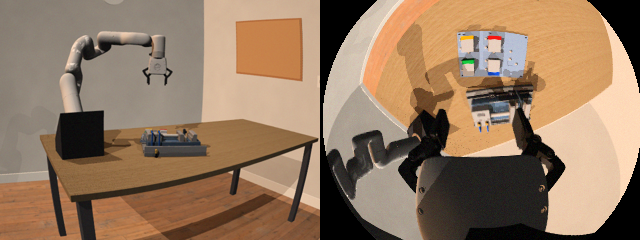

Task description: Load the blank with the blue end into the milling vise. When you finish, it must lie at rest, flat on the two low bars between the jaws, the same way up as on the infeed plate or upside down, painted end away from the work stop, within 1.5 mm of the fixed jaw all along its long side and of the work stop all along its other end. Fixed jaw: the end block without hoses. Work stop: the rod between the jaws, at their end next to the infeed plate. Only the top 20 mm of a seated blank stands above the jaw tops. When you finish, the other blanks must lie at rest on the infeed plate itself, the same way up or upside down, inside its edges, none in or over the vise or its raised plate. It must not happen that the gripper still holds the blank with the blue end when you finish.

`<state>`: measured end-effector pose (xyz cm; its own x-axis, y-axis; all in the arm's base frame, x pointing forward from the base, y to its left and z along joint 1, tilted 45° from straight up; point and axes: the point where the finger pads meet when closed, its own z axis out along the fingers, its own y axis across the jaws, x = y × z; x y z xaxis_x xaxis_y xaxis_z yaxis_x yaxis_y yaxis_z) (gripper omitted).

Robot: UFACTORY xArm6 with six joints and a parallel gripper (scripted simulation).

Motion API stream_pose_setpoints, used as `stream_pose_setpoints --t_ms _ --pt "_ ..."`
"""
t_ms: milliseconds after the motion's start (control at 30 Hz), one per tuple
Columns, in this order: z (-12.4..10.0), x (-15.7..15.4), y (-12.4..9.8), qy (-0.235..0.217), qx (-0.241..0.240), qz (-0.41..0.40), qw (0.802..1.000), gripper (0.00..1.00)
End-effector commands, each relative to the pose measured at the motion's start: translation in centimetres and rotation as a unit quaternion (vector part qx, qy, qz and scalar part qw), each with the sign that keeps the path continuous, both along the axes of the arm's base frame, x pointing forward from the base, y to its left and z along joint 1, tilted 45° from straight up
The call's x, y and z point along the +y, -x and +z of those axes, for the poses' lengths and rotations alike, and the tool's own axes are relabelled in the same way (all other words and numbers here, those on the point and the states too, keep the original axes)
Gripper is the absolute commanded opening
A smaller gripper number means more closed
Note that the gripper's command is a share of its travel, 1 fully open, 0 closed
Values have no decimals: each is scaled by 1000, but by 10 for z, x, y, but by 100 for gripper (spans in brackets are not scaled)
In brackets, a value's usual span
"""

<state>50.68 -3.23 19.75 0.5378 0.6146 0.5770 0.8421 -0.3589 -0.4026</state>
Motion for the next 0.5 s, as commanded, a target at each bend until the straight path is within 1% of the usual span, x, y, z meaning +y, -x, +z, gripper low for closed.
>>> stream_pose_setpoints --t_ms 0,67,467 --pt "12 18 -22 1 -2 0 1000 100" --pt "16 25 -31 0 -2 0 1000 100" --pt "14 22 -27 0 -2 0 1000 100"
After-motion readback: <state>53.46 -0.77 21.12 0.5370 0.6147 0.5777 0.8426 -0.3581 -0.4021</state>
